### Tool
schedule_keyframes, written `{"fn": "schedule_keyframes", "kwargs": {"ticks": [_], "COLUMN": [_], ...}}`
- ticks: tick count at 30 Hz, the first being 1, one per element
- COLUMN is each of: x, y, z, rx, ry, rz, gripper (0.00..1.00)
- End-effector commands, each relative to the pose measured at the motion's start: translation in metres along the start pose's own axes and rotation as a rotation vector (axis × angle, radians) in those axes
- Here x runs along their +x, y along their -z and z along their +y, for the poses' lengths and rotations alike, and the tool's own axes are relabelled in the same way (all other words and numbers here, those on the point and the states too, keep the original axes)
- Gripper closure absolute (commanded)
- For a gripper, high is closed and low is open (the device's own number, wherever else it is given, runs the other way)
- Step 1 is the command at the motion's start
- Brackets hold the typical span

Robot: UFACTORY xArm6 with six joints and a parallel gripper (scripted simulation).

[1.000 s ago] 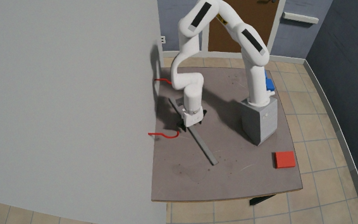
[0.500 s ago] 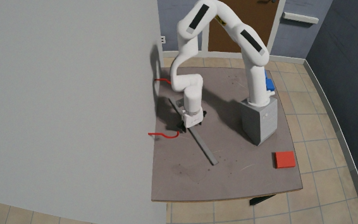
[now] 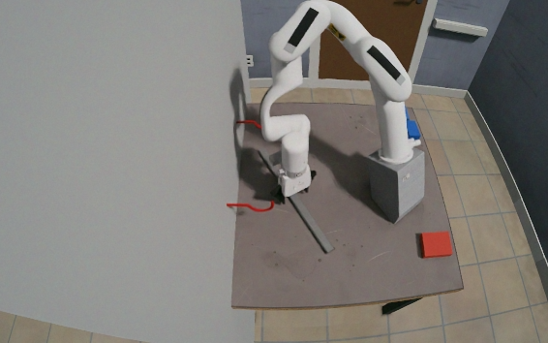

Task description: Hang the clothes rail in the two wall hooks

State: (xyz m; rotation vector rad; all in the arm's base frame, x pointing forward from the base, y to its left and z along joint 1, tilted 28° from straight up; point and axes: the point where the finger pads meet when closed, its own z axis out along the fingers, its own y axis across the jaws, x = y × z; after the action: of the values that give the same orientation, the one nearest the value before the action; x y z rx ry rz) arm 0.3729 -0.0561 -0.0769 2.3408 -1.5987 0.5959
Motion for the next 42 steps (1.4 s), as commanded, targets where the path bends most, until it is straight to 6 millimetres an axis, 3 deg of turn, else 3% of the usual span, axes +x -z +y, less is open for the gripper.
{"fn": "schedule_keyframes", "kwargs": {"ticks": [1, 31, 32, 42], "x": [0.0001, 0.0002, 0.0001, 0.0001], "y": [-0.001, -0.009, -0.0084, -0.0031], "z": [-0.0008, -0.0008, -0.0007, -0.0007], "rx": [0.002, 0.002, 0.002, 0.002], "ry": [0.0, 0.0, 0.0, 0.0], "rz": [0.0, 0.0, 0.0, 0.0], "gripper": [0.0, 0.0, 1.0, 1.0]}}
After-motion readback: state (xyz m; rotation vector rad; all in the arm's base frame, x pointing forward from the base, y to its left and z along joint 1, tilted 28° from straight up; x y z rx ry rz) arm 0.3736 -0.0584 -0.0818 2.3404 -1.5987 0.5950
